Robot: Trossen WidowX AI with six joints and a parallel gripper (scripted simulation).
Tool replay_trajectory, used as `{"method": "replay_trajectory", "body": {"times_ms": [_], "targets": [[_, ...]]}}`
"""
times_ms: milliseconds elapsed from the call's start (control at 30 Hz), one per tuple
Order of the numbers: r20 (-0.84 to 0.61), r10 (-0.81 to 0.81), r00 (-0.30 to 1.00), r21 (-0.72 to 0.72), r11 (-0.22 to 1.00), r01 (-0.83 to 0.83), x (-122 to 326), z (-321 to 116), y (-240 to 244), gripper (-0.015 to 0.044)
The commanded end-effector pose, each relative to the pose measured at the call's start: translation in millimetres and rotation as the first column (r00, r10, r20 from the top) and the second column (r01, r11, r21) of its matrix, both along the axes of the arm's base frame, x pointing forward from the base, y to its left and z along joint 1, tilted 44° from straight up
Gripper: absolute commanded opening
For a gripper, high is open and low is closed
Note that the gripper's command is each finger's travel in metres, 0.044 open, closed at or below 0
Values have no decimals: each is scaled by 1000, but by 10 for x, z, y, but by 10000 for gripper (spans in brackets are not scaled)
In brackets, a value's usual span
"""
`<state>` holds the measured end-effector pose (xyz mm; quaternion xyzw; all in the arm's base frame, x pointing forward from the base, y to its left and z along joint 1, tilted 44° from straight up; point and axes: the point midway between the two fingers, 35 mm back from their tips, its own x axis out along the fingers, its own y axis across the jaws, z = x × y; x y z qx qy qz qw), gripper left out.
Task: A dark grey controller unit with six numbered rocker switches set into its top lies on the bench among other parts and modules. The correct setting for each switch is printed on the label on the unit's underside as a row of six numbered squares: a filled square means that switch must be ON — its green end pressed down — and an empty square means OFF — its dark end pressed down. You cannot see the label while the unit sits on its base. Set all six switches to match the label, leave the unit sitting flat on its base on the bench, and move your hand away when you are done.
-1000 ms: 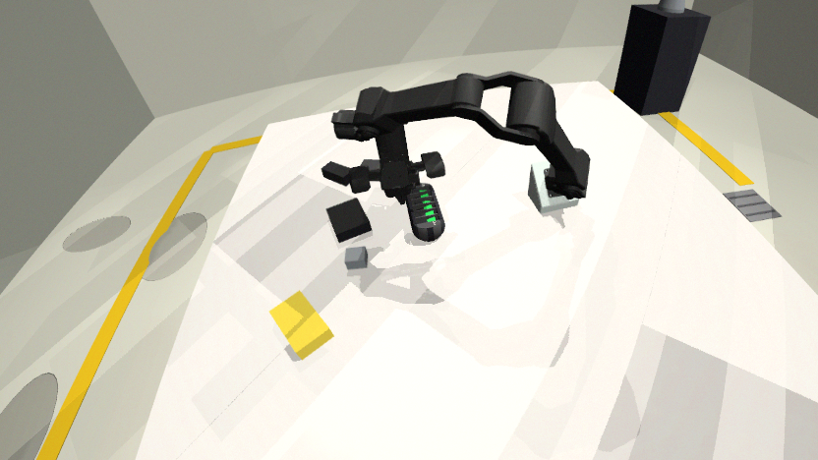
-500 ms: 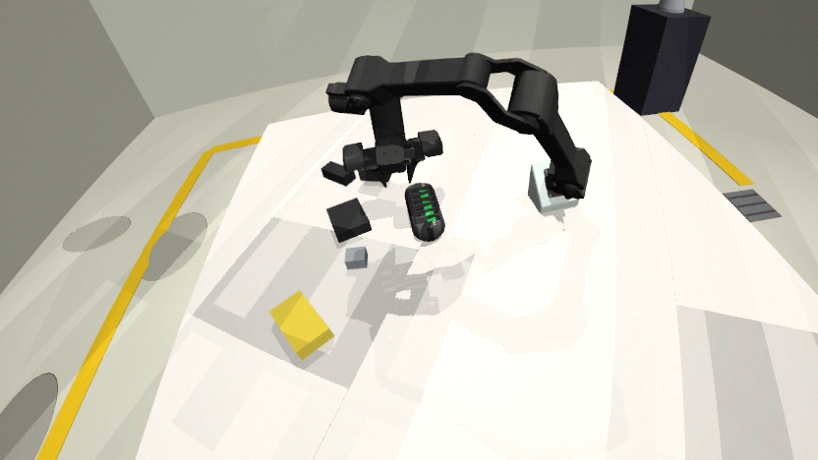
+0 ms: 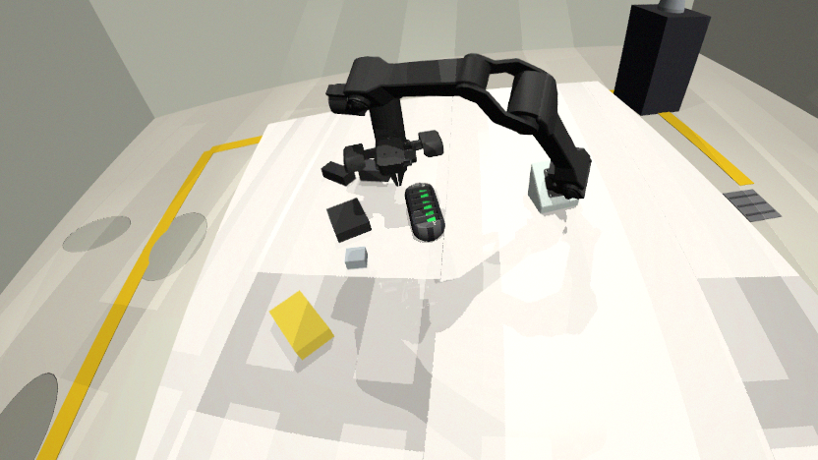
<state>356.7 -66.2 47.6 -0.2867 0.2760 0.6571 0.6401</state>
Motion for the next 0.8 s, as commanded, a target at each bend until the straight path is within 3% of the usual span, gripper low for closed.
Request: {"method": "replay_trajectory", "body": {"times_ms": [0, 100, 667, 767], "targets": [[-1, 4, 1000, -2, 1000, -4, -5, -5, -2, 0], [-1, 4, 1000, -2, 1000, -4, -5, -5, -2, 0], [0, 0, 1000, 0, 1000, 0, 0, -2, 0, 440], [2, -2, 1000, 0, 1000, 2, -8, -10, -4, 414]]}}
